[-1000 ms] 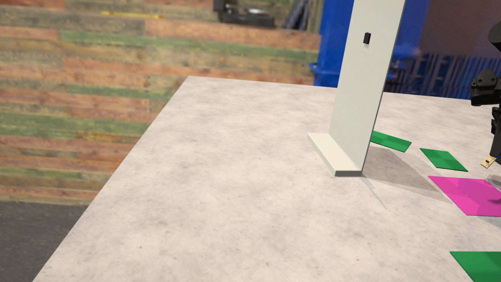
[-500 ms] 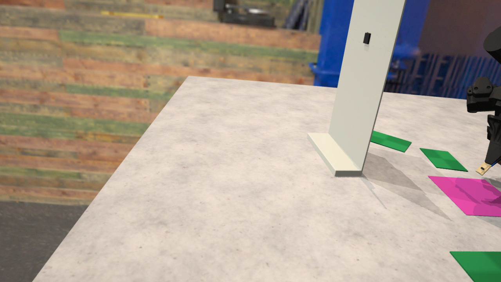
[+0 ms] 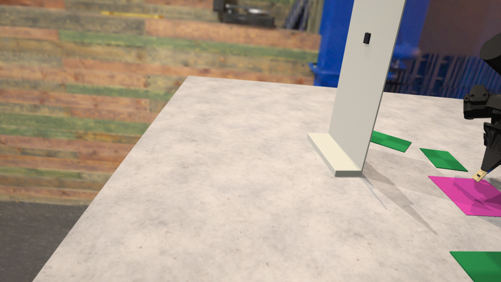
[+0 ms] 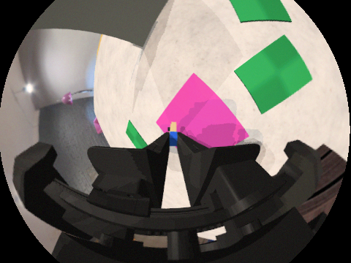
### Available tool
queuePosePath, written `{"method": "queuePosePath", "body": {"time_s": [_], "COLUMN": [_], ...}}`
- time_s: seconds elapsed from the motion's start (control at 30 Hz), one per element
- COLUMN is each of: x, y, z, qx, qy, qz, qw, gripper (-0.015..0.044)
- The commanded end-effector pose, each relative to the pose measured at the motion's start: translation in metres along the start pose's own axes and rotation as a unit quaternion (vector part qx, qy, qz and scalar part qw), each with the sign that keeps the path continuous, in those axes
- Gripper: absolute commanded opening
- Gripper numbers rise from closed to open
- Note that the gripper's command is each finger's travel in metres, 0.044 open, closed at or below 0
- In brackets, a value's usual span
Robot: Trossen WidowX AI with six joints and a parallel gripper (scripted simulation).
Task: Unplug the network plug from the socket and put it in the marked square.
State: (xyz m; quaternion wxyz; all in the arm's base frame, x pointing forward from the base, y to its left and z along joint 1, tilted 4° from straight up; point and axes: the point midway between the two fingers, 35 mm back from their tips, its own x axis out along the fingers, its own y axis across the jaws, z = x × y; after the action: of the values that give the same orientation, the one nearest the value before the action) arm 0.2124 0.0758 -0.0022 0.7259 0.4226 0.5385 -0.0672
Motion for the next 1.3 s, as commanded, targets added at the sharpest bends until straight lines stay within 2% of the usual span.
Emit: {"method": "queuePosePath", "body": {"time_s": [0.0,1.27], "x": [0.004,0.024], "y": [-0.004,-0.022], "z": [-0.001,-0.003], "qx": [-0.002,-0.002], "qy": [0.003,0.003], "qz": [-0.001,-0.001], "qw": [1.0,1.0], "gripper": [0.0,0.0]}}
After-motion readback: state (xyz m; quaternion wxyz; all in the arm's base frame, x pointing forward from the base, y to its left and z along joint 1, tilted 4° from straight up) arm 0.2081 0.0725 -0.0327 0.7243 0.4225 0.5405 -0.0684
